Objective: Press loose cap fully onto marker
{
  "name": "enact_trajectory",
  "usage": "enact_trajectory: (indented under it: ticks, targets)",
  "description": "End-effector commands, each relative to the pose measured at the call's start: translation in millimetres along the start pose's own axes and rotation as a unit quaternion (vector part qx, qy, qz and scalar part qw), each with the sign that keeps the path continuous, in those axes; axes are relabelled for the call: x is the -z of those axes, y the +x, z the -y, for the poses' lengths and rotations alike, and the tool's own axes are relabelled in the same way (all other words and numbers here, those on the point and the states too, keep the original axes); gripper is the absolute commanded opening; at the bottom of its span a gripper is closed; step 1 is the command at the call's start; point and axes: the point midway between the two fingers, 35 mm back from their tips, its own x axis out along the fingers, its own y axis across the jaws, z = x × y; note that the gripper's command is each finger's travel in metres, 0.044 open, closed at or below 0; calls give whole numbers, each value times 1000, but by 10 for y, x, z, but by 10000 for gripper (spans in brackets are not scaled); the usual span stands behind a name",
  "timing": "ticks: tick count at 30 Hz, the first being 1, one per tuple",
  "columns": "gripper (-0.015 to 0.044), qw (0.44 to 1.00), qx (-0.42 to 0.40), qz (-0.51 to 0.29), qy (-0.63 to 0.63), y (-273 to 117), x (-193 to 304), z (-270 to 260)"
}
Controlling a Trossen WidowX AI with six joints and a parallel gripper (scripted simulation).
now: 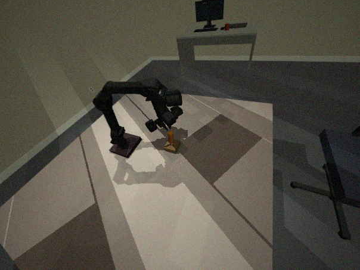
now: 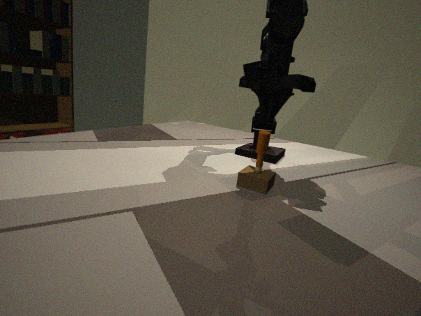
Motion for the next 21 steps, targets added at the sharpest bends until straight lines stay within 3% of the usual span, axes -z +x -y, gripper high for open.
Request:
enact_trajectory:
  ticks: [1,21]
  targets:
    - [0,961,9,-15,-276,-43,-34,-42]
    - [0,961,9,-15,-276,-20,-34,-42]
